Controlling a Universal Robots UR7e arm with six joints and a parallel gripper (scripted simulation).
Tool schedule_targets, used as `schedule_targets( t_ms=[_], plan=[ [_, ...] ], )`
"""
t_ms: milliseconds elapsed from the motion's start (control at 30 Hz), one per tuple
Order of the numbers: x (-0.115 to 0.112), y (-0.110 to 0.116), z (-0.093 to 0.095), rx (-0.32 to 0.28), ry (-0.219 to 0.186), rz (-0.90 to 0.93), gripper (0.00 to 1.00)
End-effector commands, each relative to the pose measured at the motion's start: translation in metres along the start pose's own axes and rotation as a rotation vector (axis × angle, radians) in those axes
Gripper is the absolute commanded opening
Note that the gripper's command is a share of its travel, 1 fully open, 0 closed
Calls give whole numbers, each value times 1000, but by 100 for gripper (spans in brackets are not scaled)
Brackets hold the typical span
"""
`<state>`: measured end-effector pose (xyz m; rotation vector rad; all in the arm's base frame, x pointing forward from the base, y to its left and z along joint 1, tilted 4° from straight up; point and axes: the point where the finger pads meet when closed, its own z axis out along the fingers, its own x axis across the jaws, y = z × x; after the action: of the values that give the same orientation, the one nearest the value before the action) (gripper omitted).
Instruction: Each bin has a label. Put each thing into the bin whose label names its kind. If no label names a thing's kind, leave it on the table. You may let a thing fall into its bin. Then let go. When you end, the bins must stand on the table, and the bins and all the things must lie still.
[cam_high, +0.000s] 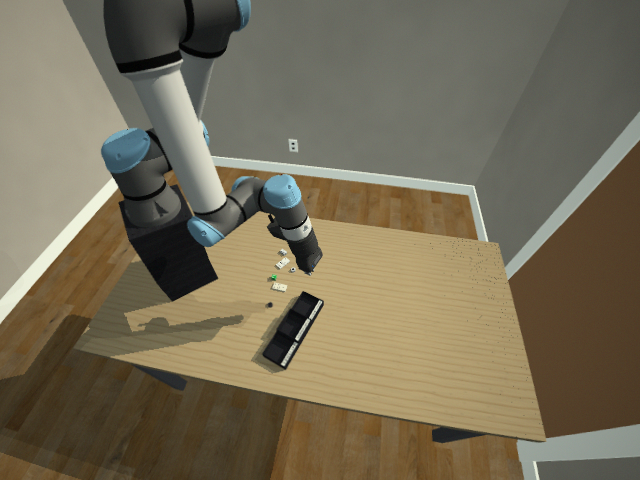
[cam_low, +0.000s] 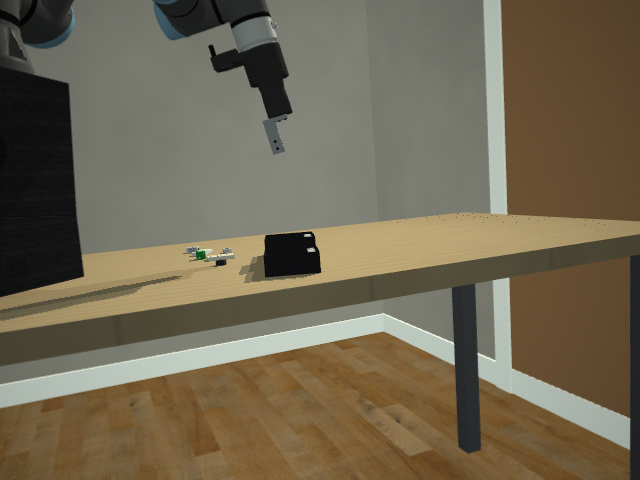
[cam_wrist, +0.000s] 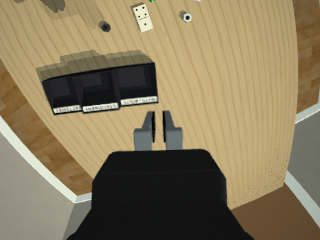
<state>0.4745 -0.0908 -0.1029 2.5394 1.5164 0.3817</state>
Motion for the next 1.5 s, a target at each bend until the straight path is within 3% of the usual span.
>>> schedule_targets(
  t_ms=[0, 133, 200, 267, 433, 500, 567, 733, 800, 867, 1467],
  plan=[
    [2, -31, -10, 61, -13, -90, 31],
    [2, -31, -10, 61, -13, -90, 31],
    [2, -47, -15, 115, -20, -174, 31],
    [2, -60, -19, 122, -20, -185, 31],
    [2, -60, -19, 122, -20, -185, 31],
    [2, -76, -24, 177, -23, -268, 31],
    [2, -89, -29, 184, -24, -280, 31],
    [2, -89, -29, 184, -24, -280, 31],
    [1, -105, -34, 239, -22, -364, 31],
    [0, -119, -39, 247, -22, -376, 31],
    [0, -117, -38, 245, -22, -373, 31]
  ],
)
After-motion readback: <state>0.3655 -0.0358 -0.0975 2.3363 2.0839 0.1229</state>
